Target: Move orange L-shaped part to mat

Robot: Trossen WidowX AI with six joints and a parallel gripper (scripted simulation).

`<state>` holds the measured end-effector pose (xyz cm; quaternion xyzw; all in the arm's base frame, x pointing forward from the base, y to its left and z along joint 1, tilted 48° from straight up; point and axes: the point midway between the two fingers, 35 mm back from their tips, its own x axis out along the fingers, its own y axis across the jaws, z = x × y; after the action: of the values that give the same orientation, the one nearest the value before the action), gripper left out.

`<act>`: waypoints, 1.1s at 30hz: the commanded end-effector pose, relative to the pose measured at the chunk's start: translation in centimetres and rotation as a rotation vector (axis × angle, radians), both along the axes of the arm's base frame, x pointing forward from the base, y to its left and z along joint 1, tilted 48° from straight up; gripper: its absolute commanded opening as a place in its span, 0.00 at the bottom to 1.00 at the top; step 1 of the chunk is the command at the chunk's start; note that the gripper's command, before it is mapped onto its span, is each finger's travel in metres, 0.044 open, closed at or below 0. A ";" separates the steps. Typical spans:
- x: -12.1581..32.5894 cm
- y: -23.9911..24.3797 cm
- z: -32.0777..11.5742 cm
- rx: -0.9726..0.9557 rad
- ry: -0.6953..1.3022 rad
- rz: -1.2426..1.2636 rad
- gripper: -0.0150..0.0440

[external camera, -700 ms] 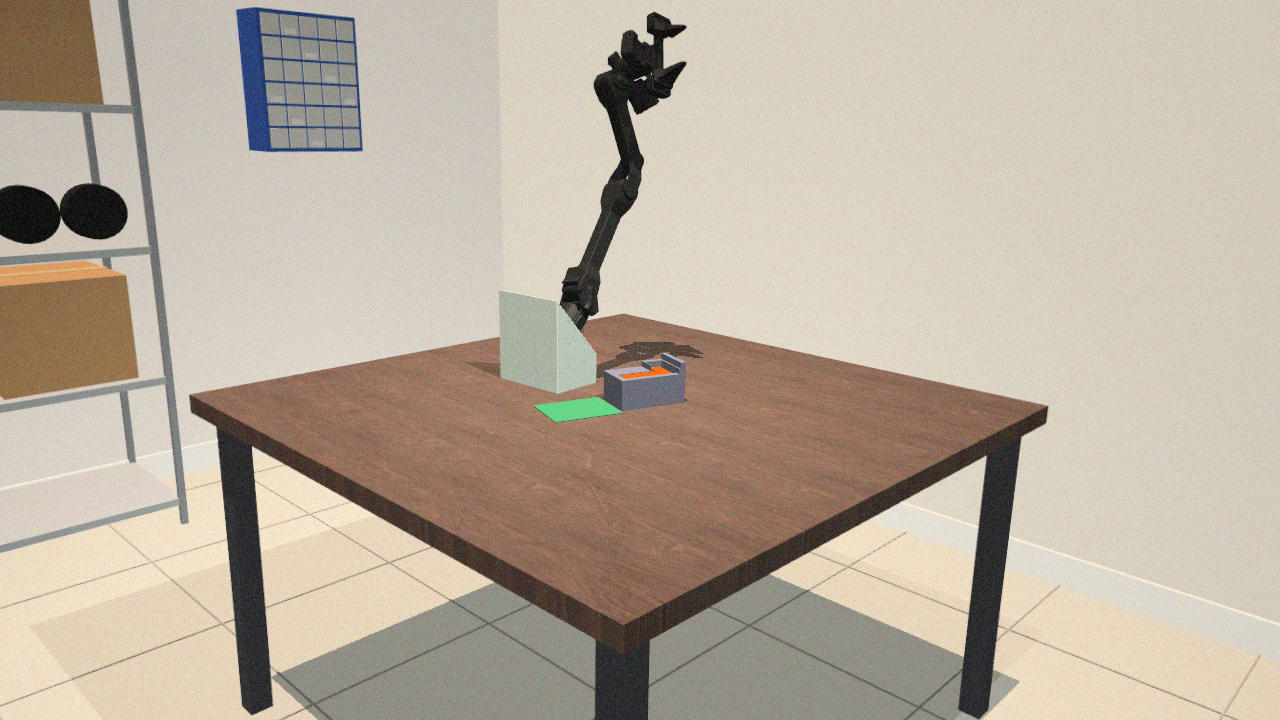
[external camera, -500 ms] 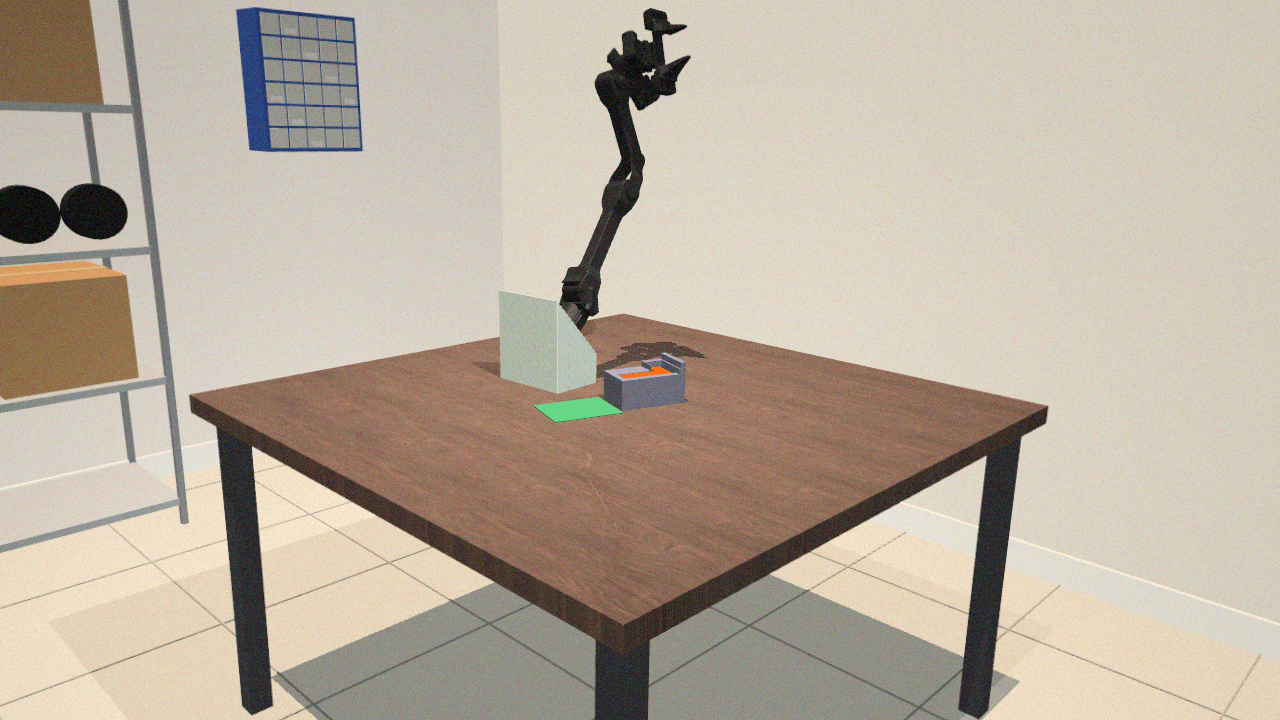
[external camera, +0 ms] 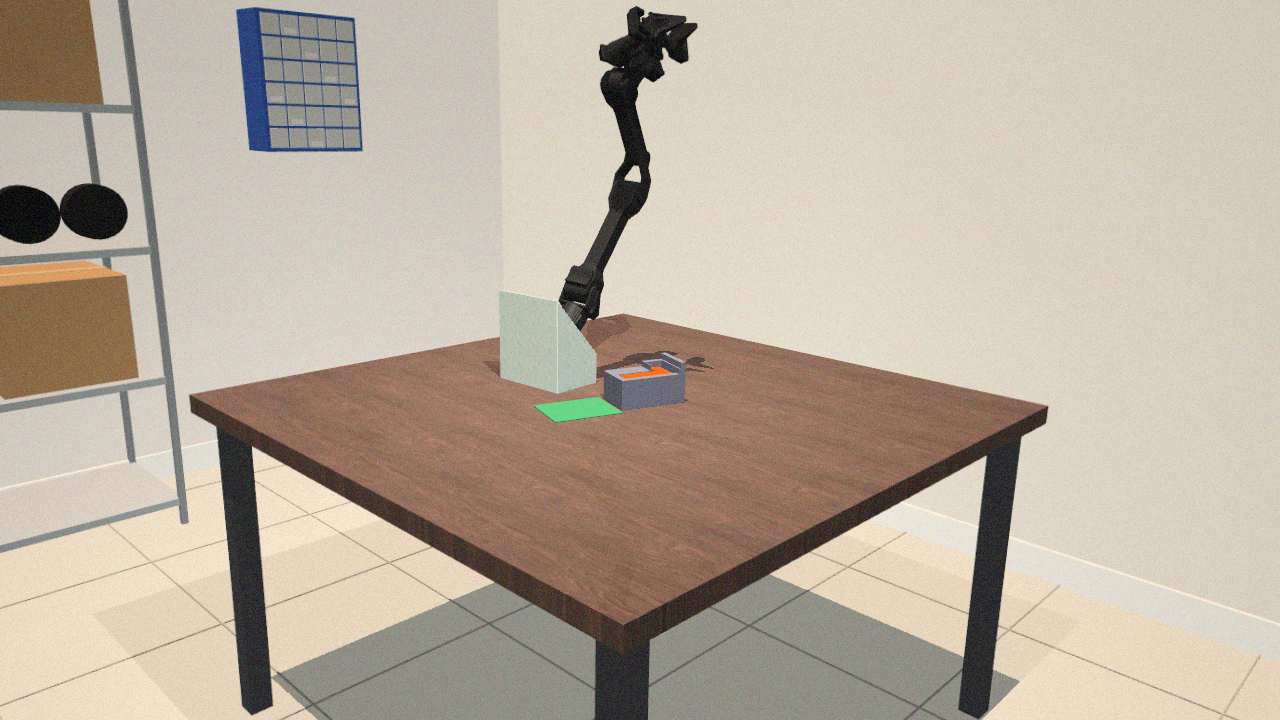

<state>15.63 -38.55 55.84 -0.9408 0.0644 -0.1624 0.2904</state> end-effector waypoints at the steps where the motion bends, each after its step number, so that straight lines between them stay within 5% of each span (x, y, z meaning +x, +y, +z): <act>1: 5.1 -1.4 -4.8 0.513 -0.051 0.122 0.56; 19: 18.5 4.4 -23.6 1.865 0.115 0.190 0.56; 33: 20.9 19.8 -38.5 2.784 0.484 -0.382 0.56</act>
<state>37.09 -23.55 21.08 0.0047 0.2589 0.1329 0.9567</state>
